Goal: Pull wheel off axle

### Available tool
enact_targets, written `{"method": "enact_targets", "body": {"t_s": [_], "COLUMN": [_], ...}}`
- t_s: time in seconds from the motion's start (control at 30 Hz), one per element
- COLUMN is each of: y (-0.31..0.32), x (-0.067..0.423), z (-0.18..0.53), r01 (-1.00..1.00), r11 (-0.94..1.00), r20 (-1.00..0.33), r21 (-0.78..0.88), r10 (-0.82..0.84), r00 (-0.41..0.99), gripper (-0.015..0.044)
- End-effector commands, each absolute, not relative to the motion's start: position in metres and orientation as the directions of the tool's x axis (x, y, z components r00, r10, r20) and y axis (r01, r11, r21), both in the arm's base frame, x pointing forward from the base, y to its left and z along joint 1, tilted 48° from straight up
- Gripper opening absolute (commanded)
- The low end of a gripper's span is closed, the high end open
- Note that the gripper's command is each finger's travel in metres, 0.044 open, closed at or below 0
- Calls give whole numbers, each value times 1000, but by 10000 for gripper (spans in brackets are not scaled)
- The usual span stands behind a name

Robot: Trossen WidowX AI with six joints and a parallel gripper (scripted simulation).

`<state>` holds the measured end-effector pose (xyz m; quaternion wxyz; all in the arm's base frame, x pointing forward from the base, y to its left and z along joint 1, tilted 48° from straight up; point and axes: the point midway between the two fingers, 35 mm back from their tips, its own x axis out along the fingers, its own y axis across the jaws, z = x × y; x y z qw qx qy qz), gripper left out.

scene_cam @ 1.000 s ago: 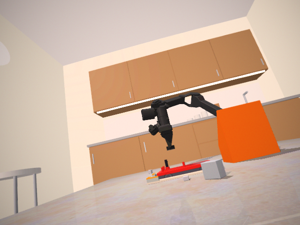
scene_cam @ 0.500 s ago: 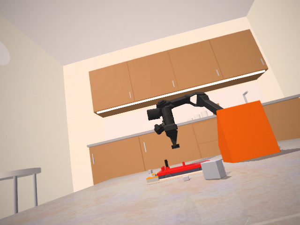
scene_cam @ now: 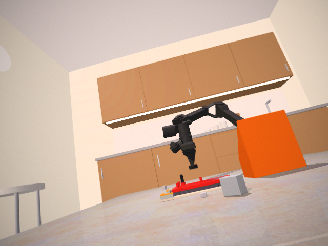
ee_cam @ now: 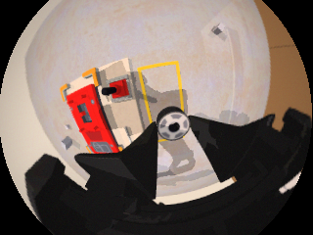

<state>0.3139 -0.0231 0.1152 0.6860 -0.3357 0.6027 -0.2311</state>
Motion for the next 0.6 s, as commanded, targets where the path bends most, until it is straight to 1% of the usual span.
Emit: {"method": "enact_targets", "body": {"t_s": [0.0, 0.37, 0.53, 0.57], "y": [-36, -78, -80, -78], "x": [314, 321, 321, 323], "z": [102, 67, 66, 70], "r01": [-96, -95, -95, -82], "r11": [663, 658, 658, 662], "r20": [-670, -664, -664, -666], "r21": [-742, -747, -747, -745], "r10": [-726, -731, -732, -729], "r00": [155, 156, 156, 161], "gripper": [0, 0, 0, 26]}}
